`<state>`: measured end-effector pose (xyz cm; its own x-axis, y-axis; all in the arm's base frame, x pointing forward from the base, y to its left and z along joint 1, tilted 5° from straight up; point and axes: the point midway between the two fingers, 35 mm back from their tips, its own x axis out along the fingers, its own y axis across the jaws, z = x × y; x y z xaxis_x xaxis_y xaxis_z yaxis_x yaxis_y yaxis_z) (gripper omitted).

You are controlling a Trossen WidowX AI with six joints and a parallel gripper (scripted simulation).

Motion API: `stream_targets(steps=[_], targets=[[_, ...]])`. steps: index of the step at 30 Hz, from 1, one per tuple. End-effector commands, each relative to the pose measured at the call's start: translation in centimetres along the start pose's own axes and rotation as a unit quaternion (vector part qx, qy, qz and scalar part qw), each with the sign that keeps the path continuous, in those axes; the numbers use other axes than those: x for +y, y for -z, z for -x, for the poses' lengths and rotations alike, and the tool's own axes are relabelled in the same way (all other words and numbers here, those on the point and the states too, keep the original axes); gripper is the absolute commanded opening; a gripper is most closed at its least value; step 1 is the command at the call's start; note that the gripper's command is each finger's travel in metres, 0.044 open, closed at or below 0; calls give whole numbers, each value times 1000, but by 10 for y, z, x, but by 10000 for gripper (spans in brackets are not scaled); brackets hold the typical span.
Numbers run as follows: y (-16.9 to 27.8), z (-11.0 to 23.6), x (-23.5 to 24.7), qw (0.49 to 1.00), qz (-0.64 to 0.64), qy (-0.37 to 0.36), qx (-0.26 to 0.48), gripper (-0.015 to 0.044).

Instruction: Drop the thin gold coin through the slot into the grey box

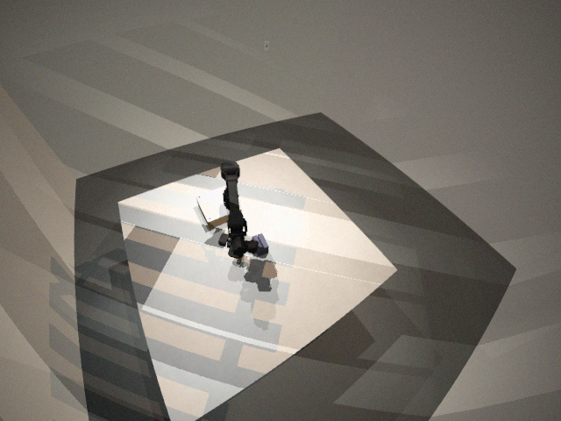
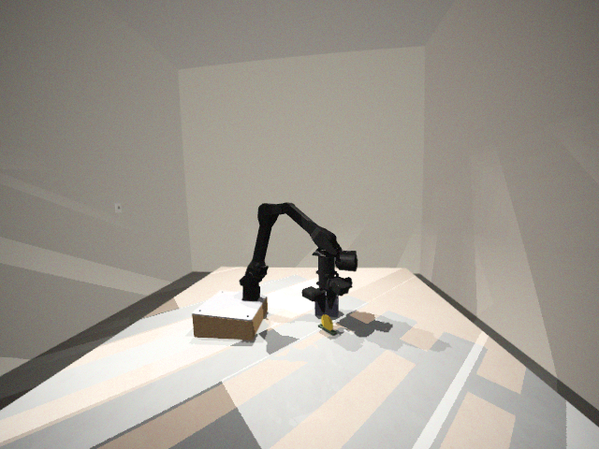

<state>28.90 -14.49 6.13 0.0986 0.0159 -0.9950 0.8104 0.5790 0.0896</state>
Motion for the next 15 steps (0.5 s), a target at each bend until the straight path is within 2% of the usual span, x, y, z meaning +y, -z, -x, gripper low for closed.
stream_targets(steps=[1, 15], targets=[[-1, -6, 0, 1000, -3, 1, -3, 161], [-3, -29, 0, 1000, -3, 1, -2, 161]])
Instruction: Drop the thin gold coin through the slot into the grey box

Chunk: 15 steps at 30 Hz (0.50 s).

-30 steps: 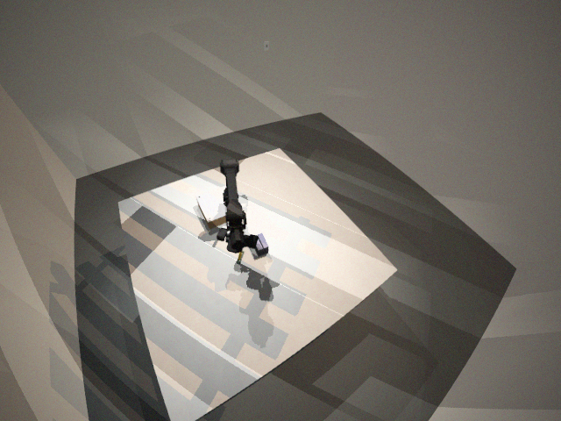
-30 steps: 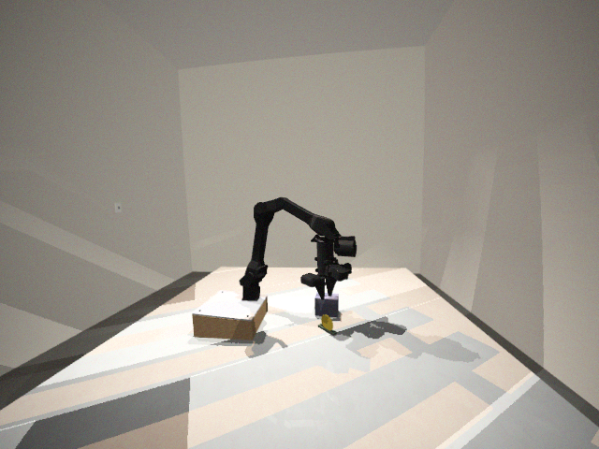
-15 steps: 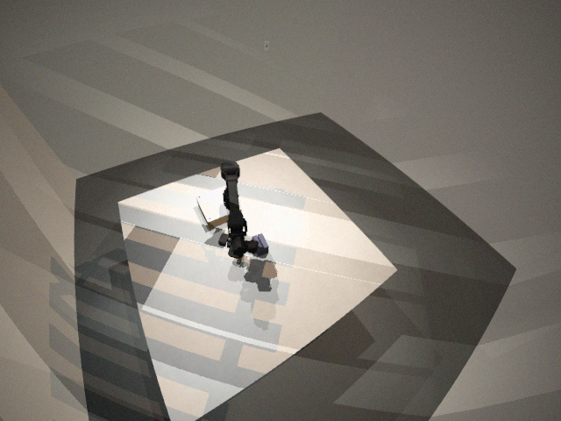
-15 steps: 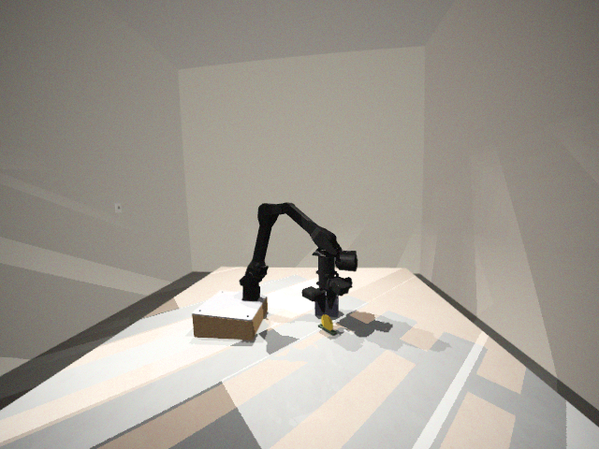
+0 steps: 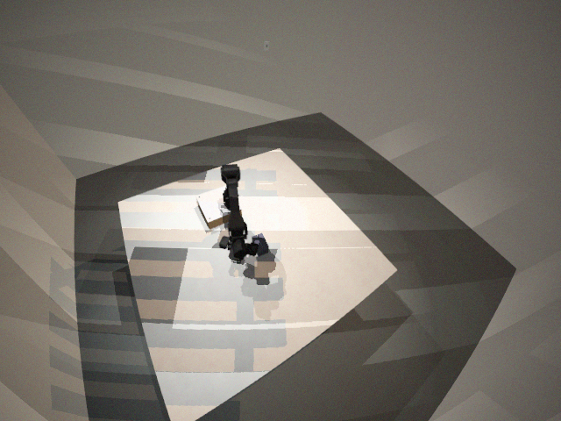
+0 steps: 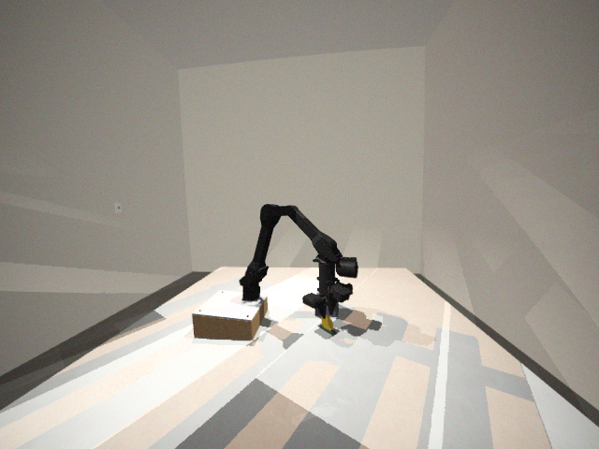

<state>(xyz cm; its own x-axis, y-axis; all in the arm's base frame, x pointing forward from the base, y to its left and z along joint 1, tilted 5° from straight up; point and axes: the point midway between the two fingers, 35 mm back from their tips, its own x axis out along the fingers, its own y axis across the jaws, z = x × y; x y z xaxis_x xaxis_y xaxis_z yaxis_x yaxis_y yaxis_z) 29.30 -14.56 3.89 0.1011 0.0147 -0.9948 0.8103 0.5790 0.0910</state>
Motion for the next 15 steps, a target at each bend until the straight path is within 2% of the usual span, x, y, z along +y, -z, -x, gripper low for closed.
stream_targets(steps=[1, 15], targets=[[-1, -8, 0, 1000, -3, 2, -1, 161], [0, -30, -1, 1000, -3, 2, -1, 161]])
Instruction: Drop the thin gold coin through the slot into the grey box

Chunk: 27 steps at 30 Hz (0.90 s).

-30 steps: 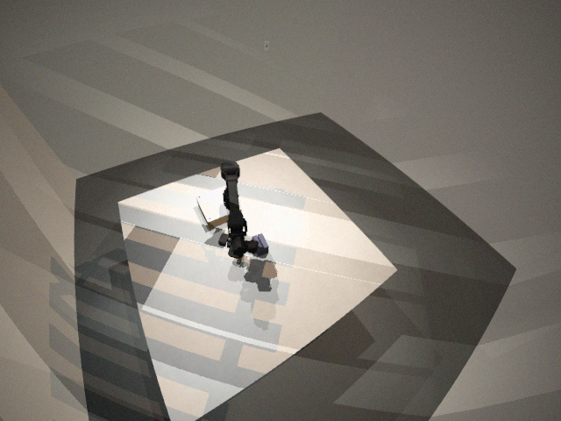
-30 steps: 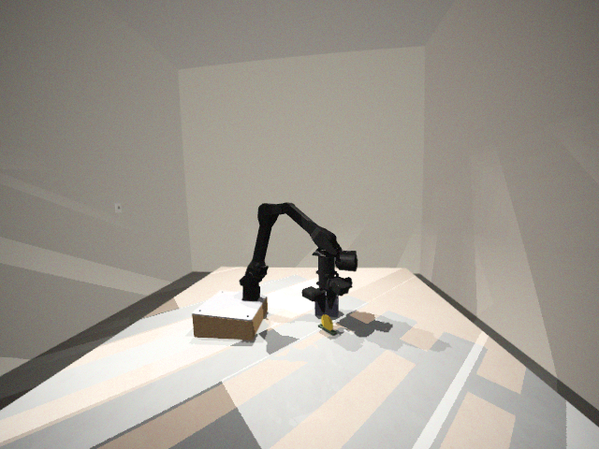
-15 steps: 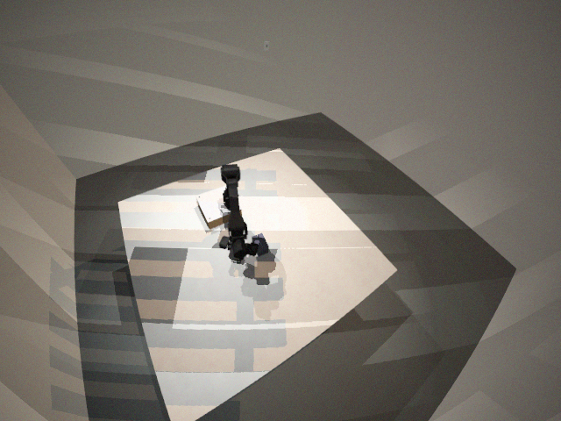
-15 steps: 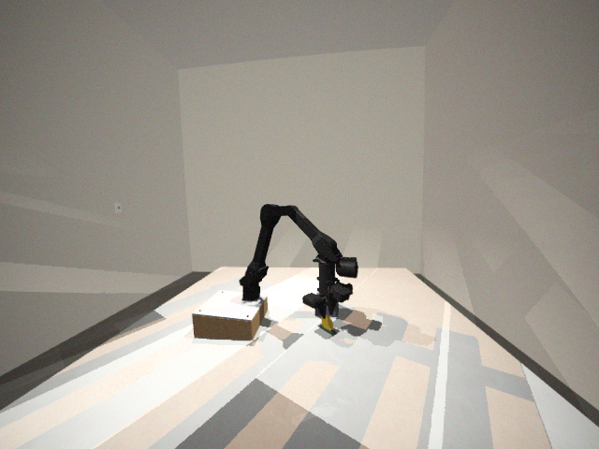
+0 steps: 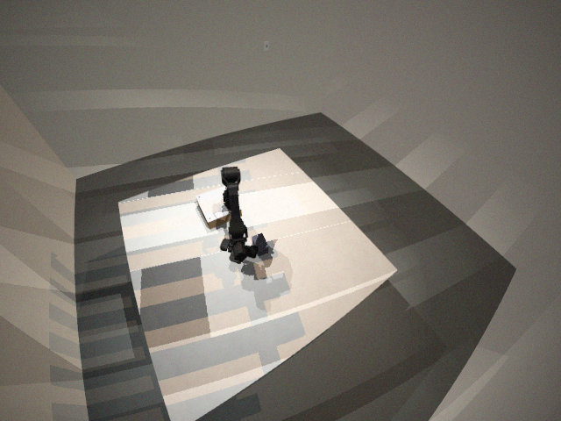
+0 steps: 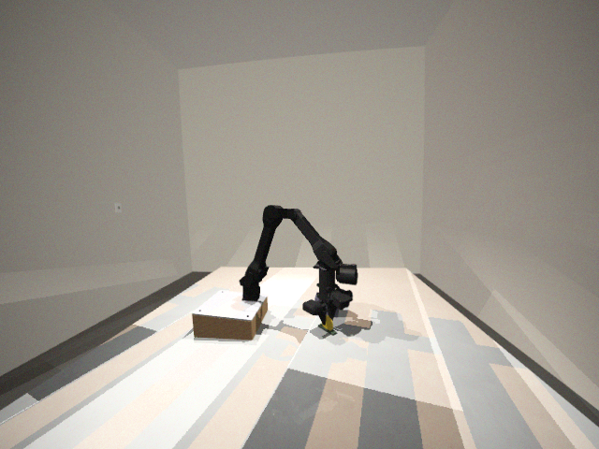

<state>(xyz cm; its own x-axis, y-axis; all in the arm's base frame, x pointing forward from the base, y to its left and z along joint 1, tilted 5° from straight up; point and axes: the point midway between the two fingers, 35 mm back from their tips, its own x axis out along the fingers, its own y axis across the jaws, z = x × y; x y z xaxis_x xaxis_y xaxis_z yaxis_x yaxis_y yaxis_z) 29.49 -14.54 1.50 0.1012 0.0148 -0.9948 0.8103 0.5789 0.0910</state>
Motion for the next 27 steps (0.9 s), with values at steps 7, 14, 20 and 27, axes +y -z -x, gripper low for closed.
stream_targets(steps=[7, 14, 20, 27], targets=[[1, -17, -1, 1000, -3, 2, -1, 161], [1, -18, -1, 1000, -3, 2, -1, 29], [1, -18, -1, 1000, -3, 2, -1, 0], [1, -16, -1, 1000, -3, 2, -1, 0]])
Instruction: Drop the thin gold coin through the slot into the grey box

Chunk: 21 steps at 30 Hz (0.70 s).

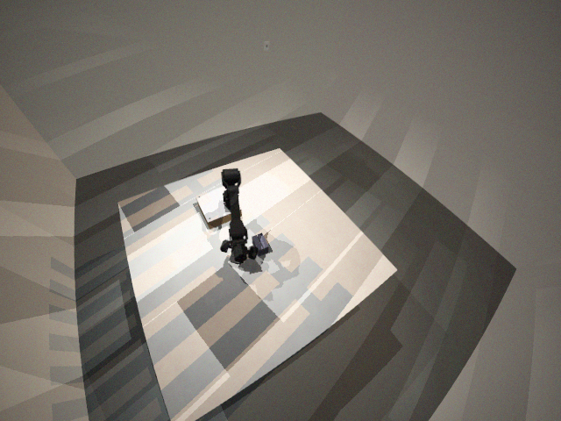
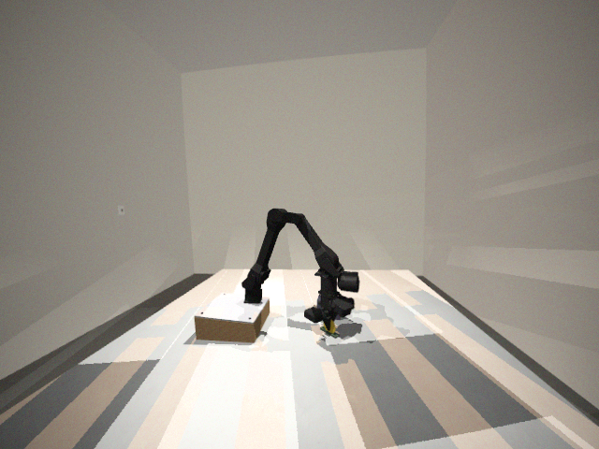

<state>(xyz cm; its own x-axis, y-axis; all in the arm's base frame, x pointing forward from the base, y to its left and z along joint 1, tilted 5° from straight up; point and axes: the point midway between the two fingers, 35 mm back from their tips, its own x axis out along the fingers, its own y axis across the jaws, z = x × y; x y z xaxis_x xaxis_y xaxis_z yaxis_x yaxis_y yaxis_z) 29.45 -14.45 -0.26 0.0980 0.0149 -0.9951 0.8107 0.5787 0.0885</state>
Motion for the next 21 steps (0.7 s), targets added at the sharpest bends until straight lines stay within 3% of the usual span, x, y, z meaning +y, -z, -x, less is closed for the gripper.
stream_targets(steps=[1, 21], targets=[[-1, 3, 0, 1000, -3, 1, -2, 0], [-5, 53, 2, 1000, -3, 1, -2, 0]])
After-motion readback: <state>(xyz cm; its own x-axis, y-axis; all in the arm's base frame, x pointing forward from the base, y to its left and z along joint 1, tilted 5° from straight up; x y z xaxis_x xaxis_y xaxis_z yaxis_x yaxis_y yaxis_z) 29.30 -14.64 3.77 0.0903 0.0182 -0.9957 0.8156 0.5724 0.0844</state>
